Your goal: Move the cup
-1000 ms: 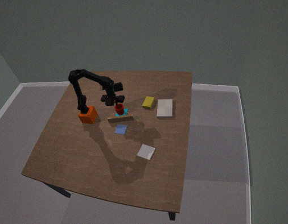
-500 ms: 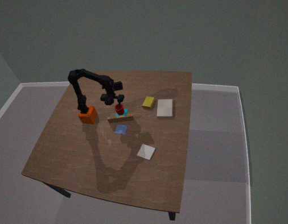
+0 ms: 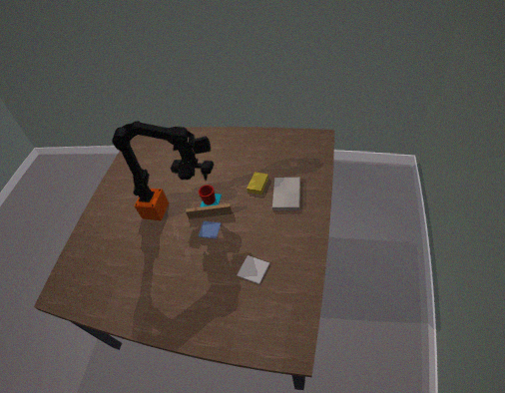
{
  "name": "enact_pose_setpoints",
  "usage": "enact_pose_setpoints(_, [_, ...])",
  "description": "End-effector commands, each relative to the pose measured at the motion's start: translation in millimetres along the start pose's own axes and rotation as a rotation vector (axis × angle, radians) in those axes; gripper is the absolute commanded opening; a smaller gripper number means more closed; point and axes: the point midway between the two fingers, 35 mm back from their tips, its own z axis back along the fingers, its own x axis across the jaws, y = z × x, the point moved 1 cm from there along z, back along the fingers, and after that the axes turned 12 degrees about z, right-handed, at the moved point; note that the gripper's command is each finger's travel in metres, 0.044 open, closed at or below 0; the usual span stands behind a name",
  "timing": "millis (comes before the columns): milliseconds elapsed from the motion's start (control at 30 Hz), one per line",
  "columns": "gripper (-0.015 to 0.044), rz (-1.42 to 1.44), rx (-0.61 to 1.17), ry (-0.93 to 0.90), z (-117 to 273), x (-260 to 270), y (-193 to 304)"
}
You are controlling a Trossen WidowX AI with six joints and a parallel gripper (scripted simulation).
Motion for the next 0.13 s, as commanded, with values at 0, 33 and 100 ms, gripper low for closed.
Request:
enact_pose_setpoints(0, [0.044, 0.0, 0.0, 0.0, -0.9, -0.1, 0.0])
enact_pose_setpoints(33, [0.044, 0.0, 0.0, 0.0, -0.9, -0.1, 0.0])
enact_pose_setpoints(100, [0.044, 0.0, 0.0, 0.0, -0.9, -0.1, 0.0])
